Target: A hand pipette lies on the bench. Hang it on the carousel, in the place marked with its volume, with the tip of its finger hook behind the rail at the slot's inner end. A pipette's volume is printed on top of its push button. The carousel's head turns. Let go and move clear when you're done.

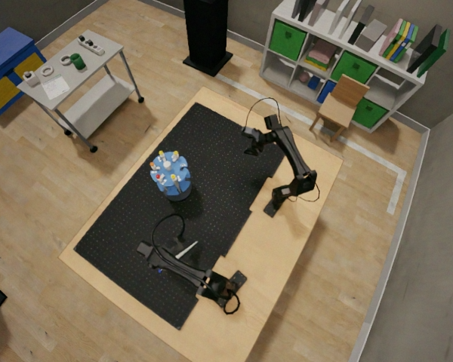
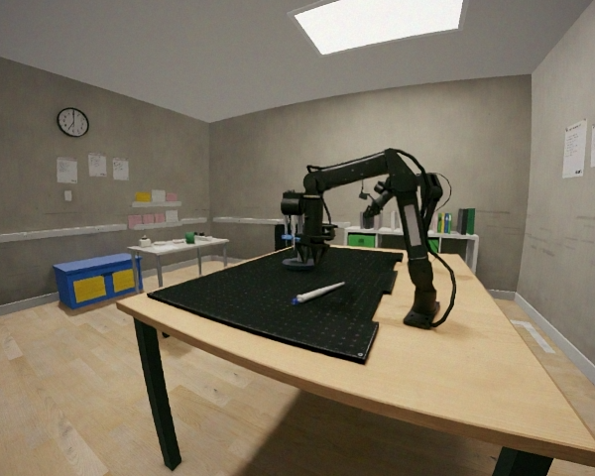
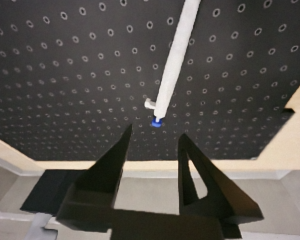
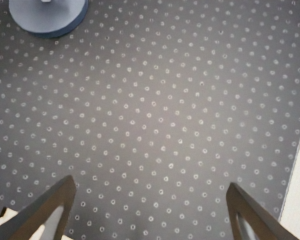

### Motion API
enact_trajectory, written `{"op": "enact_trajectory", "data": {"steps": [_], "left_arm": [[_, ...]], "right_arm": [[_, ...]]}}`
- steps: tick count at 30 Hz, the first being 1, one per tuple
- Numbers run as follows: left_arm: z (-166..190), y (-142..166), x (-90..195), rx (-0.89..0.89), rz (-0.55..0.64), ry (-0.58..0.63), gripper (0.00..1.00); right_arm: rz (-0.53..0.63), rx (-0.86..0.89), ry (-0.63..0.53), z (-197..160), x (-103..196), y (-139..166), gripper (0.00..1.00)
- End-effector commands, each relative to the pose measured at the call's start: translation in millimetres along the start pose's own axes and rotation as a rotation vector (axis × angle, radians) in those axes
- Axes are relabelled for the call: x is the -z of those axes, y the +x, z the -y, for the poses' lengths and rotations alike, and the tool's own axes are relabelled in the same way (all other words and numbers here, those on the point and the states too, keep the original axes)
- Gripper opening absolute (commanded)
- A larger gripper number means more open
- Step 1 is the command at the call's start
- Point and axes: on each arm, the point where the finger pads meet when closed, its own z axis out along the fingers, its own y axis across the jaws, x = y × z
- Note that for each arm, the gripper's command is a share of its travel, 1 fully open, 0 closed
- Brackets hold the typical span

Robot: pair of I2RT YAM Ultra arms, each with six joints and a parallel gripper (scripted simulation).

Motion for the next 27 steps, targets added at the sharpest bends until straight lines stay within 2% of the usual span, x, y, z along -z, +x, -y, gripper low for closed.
{"op": "enact_trajectory", "data": {"steps": [1,8,27], "left_arm": [[5.1,-5.5,17.1,-0.009,0.021,0.011,0.54],[4.9,-5.4,25.2,-0.009,0.027,0.022,0.54],[7.3,-5.0,22.9,-0.007,0.019,0.025,0.54]], "right_arm": [[0.032,0.018,0.012,3.1,5.4,-8.2,1.0],[0.032,0.018,0.012,3.1,5.4,-8.2,1.0],[0.032,0.018,0.012,3.1,5.4,-8.2,1.0]]}}
